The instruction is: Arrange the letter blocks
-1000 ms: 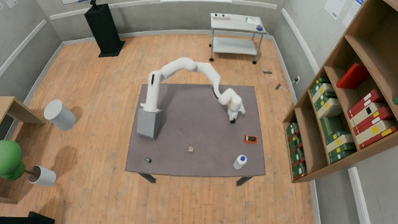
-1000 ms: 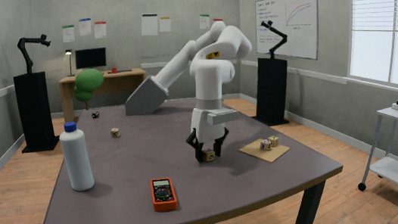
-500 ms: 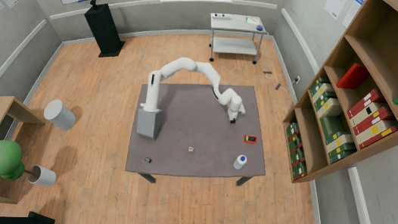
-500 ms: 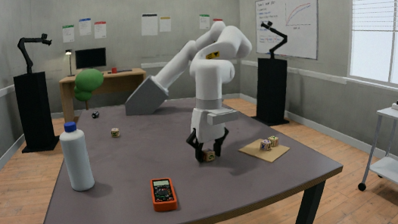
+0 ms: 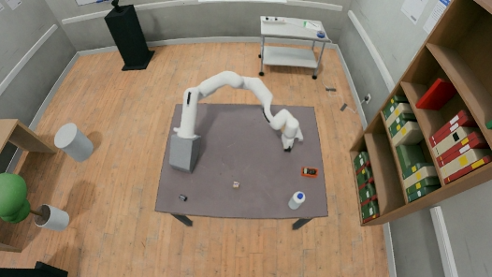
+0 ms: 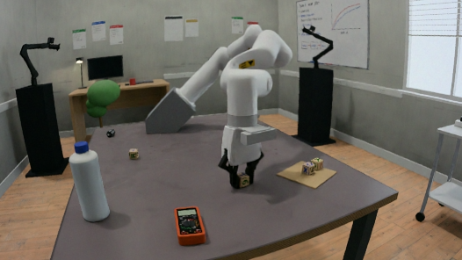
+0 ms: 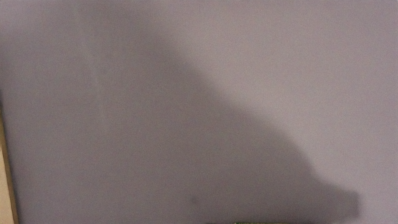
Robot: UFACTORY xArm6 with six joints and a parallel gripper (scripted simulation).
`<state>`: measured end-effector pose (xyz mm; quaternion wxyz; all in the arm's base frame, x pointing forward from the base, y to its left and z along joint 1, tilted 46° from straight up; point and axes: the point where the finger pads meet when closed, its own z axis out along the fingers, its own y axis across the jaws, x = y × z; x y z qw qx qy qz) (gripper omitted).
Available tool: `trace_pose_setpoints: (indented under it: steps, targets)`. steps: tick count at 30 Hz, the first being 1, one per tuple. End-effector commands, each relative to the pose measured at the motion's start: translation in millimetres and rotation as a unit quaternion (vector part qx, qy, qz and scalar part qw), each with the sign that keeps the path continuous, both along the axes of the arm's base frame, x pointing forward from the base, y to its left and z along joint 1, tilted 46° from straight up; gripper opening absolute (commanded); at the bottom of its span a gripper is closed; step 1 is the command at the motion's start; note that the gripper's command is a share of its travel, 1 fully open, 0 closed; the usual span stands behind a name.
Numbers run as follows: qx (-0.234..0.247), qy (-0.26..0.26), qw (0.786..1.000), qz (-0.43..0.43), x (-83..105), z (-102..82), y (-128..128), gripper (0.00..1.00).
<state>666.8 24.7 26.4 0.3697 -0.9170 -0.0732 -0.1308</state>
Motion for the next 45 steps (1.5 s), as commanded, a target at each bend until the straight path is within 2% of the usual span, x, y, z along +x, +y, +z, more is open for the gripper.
trace_pose_setpoints:
  steps: [1, 4, 5, 39, 45]
  targets:
    - [0.0, -0.002, 1.0, -0.001, 1.0, 1.6, -1.5, 0.48]
    - [0.0, -0.002, 1.0, -0.001, 1.0, 1.6, -1.5, 0.48]
    - [0.0, -0.002, 1.0, -0.001, 1.0, 1.6, -1.5, 0.28]
    - [0.0, -0.002, 1.0, -0.001, 1.0, 1.6, -1.5, 0.28]
    - [0.0, -0.002, 1.0, -0.001, -1.8, 12.1, -12.0, 0.28]
